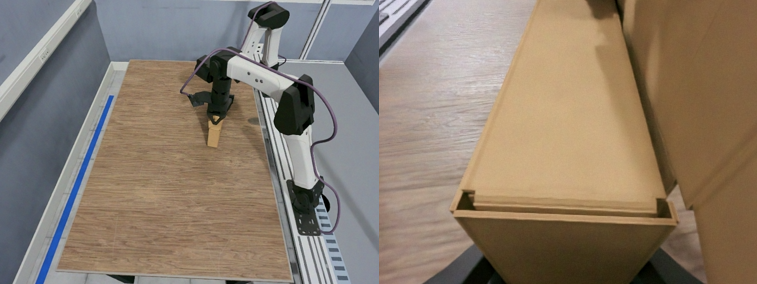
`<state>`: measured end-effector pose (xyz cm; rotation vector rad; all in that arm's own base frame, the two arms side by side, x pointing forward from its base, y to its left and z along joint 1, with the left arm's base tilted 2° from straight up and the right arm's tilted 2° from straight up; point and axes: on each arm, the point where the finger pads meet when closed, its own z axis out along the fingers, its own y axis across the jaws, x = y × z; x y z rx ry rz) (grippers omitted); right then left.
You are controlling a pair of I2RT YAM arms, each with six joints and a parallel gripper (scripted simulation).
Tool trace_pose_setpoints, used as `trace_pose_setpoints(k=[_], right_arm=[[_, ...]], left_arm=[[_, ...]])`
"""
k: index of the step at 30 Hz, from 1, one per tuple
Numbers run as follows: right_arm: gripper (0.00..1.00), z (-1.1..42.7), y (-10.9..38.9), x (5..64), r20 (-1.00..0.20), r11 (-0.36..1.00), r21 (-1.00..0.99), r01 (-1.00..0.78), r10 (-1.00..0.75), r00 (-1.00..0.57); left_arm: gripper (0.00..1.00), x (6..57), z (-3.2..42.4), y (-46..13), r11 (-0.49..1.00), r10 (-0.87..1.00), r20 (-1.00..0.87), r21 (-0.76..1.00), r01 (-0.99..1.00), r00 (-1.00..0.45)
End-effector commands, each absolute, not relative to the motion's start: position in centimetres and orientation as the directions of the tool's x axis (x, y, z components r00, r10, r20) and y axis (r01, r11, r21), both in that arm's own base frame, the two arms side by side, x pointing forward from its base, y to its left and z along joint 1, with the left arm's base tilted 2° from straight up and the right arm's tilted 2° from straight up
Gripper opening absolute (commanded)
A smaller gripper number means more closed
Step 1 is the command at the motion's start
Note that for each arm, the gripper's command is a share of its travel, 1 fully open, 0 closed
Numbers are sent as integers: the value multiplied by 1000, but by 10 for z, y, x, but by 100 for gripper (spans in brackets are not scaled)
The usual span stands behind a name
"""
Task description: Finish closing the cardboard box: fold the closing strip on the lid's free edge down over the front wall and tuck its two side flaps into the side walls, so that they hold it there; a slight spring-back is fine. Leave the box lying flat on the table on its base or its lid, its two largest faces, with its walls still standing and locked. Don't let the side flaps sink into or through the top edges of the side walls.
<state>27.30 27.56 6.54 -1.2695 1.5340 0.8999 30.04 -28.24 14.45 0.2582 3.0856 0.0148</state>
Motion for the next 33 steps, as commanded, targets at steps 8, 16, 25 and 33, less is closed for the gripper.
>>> trace_pose_setpoints(k=[8,16,25,33], right_arm=[[45,70,277,274,-954,194,-32,-980,-299,-28],[45,70,278,274,-954,194,-32,-980,-299,-28],[45,70,278,274,-954,194,-32,-980,-299,-28],[45,70,278,274,-954,194,-32,-980,-299,-28]], left_arm=[[54,303,139,-291,982,188,-36,6,188,-981],[54,303,137,-290,981,196,-31,9,195,-980],[54,303,138,-290,981,195,-33,8,194,-980],[54,304,138,-290,981,194,-34,7,194,-980]])
